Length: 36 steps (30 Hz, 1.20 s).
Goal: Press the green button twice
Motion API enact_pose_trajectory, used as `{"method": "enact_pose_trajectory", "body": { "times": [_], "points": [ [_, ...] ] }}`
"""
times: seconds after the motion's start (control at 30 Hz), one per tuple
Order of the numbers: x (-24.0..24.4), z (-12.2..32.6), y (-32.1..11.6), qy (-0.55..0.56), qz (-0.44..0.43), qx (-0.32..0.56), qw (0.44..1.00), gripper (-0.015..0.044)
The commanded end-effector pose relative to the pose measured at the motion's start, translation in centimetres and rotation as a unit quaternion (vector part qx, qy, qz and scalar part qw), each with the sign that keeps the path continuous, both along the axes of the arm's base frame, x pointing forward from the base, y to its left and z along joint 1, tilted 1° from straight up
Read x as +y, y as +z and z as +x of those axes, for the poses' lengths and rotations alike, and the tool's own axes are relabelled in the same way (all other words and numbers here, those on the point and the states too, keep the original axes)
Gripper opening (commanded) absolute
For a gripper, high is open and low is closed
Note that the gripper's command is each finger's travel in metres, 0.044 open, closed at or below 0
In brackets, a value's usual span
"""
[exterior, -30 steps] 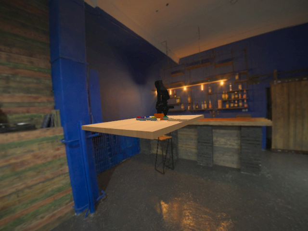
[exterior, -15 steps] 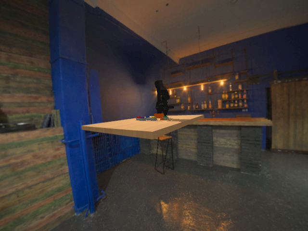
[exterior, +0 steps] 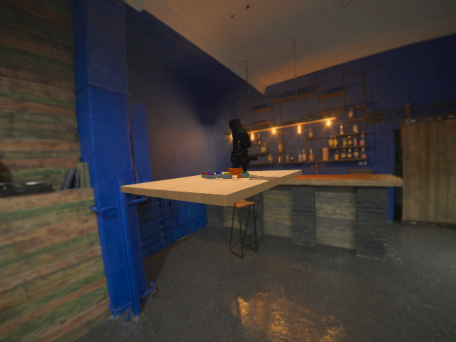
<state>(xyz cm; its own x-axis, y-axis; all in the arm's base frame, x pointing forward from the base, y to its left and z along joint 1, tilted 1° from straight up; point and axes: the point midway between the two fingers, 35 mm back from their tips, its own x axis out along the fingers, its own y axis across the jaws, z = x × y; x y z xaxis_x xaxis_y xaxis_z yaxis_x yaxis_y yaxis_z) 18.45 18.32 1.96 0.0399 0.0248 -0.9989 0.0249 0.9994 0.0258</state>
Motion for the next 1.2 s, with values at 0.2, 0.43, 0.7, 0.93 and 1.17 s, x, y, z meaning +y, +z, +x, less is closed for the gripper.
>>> {"method": "enact_pose_trajectory", "body": {
  "times": [0.2, 0.43, 0.7, 0.93, 1.17],
  "points": [
    [-0.2, -0.2, -0.3, -0.001, -0.004, 0.006, 1.0, 0.002],
    [0.0, -0.1, 0.9, 0.0, -0.001, 0.002, 1.0, 0.002],
    [-0.2, -0.3, 3.0, -0.001, -0.004, 0.006, 1.0, 0.002],
    [-0.2, -0.3, 2.1, -0.001, -0.004, 0.006, 1.0, 0.002],
    [-0.1, -0.2, 0.9, -0.001, -0.004, 0.006, 1.0, 0.002]
  ]
}}
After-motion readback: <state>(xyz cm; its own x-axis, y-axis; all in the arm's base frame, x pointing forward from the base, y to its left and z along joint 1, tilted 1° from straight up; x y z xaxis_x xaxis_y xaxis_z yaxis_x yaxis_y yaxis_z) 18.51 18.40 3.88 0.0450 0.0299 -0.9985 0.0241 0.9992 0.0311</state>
